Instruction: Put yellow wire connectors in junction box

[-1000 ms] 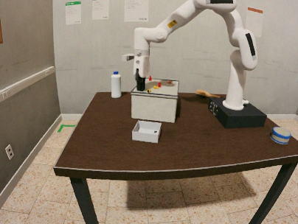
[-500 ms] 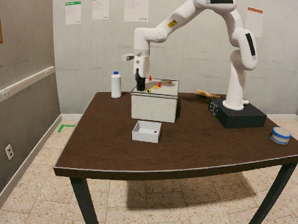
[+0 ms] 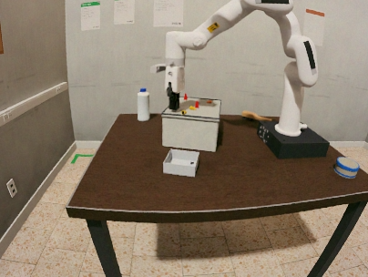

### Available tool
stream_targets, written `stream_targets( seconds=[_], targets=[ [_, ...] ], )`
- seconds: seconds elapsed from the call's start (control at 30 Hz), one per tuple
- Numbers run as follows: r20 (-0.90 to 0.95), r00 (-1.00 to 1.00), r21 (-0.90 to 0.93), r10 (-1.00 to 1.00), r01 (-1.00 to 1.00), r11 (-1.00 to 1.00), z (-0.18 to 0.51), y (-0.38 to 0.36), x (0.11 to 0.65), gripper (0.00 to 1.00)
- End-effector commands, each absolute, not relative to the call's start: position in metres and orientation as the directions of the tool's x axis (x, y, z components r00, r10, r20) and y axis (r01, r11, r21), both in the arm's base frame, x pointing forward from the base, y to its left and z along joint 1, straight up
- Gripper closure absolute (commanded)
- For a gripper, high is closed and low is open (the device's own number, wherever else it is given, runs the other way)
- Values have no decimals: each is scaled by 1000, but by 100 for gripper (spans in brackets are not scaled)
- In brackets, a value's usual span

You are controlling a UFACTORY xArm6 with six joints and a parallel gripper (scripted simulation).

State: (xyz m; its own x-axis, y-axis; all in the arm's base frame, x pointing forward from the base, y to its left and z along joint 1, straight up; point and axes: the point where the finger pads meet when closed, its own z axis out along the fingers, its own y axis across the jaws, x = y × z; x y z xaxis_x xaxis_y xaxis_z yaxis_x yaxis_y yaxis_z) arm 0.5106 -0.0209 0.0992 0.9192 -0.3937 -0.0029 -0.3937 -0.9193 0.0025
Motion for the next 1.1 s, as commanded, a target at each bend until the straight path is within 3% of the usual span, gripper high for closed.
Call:
stream_targets(
  seconds=[0.0, 0.4, 1.07],
  targets=[
    [2, 919, 1, -394, -394, -919, 113, -21, 512, 97],
    [2, 919, 1, -394, -394, -919, 158, -21, 512, 97],
    [2, 919, 1, -394, -394, -919, 160, -16, 511, 97]
  ],
)
